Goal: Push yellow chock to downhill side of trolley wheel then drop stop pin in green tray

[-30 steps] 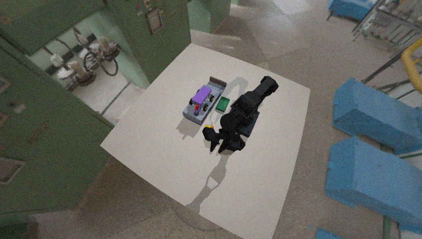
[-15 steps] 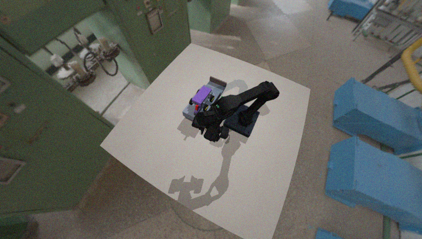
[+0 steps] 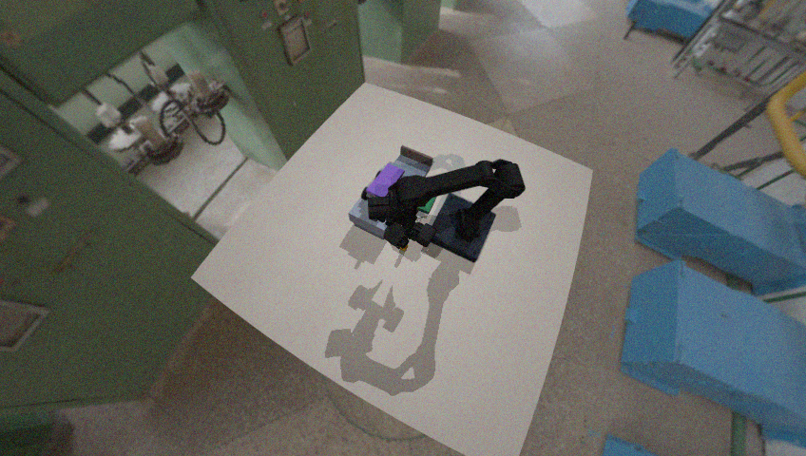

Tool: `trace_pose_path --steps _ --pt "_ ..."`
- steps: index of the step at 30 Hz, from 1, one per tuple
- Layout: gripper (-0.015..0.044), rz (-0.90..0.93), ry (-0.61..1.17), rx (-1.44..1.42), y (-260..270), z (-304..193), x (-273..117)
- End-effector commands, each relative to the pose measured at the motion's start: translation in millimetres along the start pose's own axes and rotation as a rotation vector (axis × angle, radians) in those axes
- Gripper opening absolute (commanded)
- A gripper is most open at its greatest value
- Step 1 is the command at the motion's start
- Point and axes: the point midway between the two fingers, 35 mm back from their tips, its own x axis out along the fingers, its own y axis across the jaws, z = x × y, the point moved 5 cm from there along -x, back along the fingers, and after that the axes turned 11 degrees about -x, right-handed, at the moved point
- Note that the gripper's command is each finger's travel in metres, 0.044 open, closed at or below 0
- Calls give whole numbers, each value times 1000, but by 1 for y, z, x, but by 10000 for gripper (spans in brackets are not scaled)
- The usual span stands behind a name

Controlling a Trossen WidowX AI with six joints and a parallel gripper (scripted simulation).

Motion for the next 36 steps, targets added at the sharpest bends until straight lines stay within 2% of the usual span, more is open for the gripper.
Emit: trace_pose_path --steps 1,13,36 --pt "190 20 10 10 1 -4 4" --pt "190 20 10 10 2 -5 45" --pt "190 20 10 10 2 -5 76"
